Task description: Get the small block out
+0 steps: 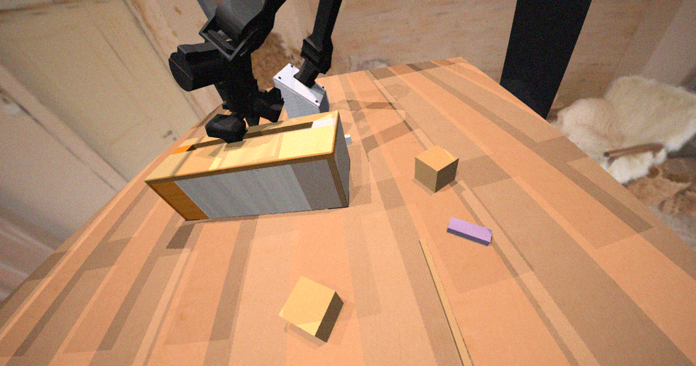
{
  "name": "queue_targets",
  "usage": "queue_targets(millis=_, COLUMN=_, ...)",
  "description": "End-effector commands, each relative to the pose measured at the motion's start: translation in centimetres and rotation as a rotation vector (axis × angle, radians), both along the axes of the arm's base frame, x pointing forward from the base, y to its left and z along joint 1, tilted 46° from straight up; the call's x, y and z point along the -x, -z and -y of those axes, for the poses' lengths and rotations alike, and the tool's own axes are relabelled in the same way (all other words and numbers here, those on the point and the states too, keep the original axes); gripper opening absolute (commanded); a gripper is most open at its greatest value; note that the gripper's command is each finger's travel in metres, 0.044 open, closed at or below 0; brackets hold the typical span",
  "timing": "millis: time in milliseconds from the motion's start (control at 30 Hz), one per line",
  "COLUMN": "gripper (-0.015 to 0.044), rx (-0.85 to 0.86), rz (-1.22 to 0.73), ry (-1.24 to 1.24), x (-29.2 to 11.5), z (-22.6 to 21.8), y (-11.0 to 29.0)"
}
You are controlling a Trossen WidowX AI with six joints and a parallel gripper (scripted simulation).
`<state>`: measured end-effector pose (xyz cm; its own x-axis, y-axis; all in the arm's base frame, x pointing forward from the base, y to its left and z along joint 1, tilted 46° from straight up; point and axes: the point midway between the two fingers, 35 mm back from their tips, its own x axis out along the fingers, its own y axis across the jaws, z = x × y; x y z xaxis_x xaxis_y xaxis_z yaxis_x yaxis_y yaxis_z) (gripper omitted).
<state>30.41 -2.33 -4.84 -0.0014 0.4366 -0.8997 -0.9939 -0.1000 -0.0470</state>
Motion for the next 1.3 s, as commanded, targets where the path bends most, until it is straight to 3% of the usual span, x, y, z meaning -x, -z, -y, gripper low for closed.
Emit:
queue_targets(millis=0, gripper=0.04, rx=0.007, rz=0.007, ry=-0.003, x=-0.4, z=0.8, y=0.6)
queue_targets(millis=1267, gripper=0.04, rx=0.01, rz=0.009, ry=-0.003, x=-1.2, z=6.4, y=6.3)
